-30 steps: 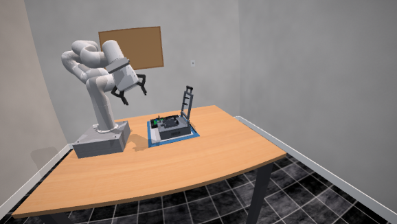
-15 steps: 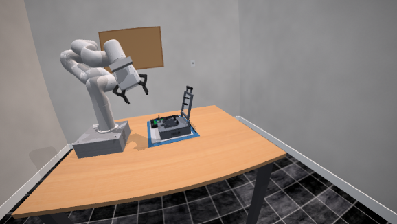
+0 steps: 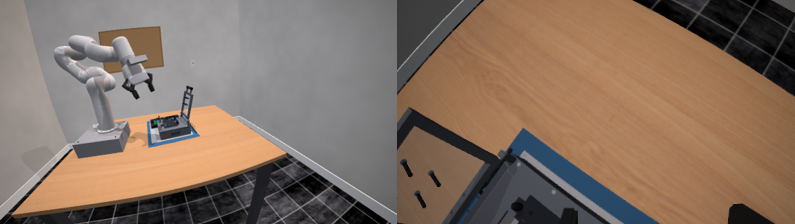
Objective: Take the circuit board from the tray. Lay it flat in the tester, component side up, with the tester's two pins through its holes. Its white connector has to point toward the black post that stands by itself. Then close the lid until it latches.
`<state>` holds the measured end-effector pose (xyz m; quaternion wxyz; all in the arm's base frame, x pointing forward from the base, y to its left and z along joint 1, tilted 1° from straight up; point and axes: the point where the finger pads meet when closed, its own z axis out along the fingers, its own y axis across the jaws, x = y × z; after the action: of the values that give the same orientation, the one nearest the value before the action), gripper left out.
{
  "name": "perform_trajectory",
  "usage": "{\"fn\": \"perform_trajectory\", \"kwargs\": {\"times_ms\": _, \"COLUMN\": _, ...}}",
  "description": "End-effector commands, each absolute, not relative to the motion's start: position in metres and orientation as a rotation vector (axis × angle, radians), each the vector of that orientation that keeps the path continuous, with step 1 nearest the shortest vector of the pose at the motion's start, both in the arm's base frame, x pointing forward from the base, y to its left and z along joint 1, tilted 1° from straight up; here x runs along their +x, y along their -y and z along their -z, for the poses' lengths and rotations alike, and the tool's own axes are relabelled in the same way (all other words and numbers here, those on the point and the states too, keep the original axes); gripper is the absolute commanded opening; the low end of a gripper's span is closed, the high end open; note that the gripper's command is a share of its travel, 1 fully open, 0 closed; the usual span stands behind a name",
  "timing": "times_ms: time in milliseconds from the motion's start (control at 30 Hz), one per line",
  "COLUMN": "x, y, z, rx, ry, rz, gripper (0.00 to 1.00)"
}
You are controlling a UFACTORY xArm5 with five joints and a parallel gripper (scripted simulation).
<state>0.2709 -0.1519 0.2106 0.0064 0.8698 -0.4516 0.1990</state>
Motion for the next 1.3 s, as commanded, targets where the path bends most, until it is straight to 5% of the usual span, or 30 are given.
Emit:
{"fn": "perform_trajectory", "kwargs": {"times_ms": 0, "x": 0.283, "y": 0.136, "z": -0.214, "rx": 2.831, "ry": 1.181, "rz": -0.579, "gripper": 1.00}}
{"fn": "perform_trajectory", "kwargs": {"times_ms": 1267, "x": 0.328, "y": 0.001, "z": -0.227, "rx": 3.022, "ry": -0.640, "rz": -0.285, "gripper": 1.00}}
